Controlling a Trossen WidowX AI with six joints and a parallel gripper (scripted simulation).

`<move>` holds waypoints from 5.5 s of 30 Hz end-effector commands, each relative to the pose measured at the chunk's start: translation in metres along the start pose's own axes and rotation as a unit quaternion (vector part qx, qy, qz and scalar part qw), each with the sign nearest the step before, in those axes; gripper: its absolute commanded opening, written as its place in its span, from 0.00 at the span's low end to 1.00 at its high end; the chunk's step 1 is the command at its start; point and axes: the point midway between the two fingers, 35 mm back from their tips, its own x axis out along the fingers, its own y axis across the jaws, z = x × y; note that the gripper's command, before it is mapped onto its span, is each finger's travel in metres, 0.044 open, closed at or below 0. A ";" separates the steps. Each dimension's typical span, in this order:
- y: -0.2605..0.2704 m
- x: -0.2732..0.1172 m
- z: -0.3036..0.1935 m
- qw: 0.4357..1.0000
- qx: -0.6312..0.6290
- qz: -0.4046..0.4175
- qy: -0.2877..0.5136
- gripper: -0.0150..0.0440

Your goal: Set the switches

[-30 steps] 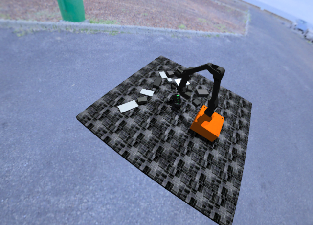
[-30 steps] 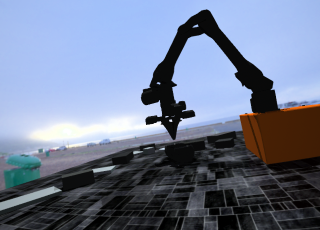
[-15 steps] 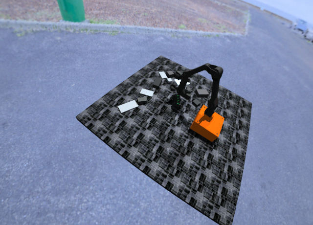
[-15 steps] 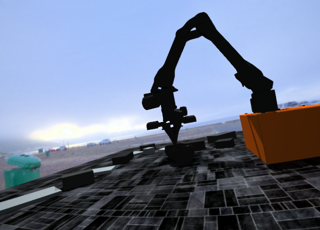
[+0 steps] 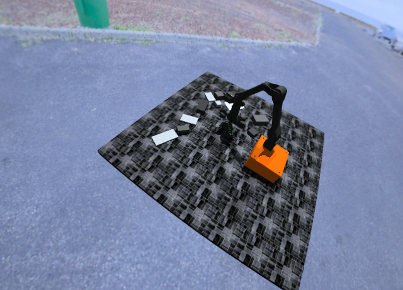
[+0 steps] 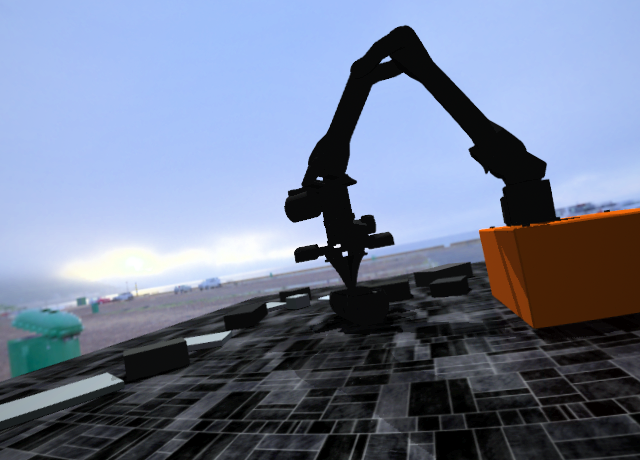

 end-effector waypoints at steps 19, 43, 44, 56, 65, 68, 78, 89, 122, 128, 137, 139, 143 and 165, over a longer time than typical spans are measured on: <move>-0.009 -0.047 0.053 1.000 0.013 -0.001 0.000 0.25; 0.015 -0.033 0.052 0.999 0.014 -0.047 -0.001 0.25; 0.019 -0.030 0.052 0.998 0.014 -0.056 -0.001 0.25; 0.043 -0.017 0.056 0.995 0.012 -0.101 0.007 0.25; 0.043 -0.005 0.055 0.995 0.012 -0.101 0.005 0.25; 0.043 0.001 0.055 0.995 0.012 -0.101 0.005 0.25; 0.043 0.020 0.054 0.995 0.013 -0.101 0.002 0.25; 0.044 0.032 0.054 0.995 0.013 -0.101 0.001 0.25; 0.022 0.032 0.053 0.995 0.013 -0.102 0.001 0.25; 0.014 0.032 0.053 0.995 0.013 -0.102 0.001 0.25; 0.002 0.032 0.053 0.995 0.013 -0.103 0.001 0.25; 0.000 0.032 0.053 0.995 0.013 -0.103 0.001 0.25; -0.003 0.032 0.053 0.995 0.013 -0.103 0.001 0.25; 0.040 -0.017 0.053 0.995 0.013 -0.098 0.000 0.25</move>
